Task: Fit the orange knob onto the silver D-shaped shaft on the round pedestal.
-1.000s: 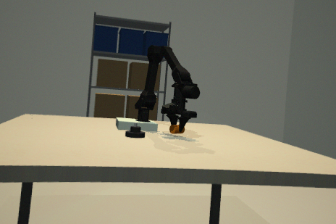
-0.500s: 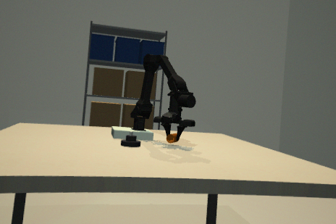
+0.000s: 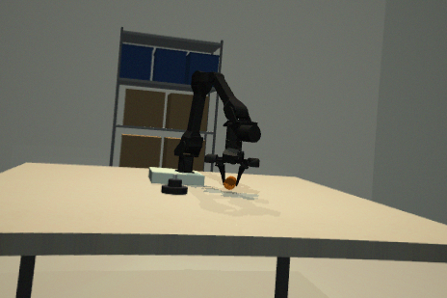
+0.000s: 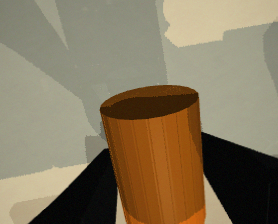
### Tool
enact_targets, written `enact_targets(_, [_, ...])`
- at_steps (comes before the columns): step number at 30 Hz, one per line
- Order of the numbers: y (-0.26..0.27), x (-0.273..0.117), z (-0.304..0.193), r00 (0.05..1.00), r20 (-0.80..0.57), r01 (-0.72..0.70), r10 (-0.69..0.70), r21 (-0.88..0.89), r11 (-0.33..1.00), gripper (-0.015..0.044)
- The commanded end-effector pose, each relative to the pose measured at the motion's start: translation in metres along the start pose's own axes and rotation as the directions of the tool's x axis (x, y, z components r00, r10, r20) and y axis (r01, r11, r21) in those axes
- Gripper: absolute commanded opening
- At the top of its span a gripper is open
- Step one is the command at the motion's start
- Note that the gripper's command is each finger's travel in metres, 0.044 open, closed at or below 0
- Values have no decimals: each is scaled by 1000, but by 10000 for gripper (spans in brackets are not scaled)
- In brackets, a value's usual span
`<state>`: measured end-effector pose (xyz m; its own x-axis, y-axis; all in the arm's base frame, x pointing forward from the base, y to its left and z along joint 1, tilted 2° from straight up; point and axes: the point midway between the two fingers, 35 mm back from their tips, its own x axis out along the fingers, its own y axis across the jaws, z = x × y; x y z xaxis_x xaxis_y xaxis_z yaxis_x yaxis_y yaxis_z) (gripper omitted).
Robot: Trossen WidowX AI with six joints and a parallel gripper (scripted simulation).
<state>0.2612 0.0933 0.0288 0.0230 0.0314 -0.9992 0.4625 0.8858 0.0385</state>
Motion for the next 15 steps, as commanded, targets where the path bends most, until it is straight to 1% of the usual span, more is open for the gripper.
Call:
enact_targets(1, [1,-1,0,1000,-2,-5,5,-158,987,179])
enact_targets(4, [1,-1,0,1000,-2,-5,5,-237,971,179])
enact_targets(12, [1,-1,0,1000,-2,-5,5,-249,969,179])
enact_targets(15, [1,-1,0,1000,-2,-5,5,-327,945,179])
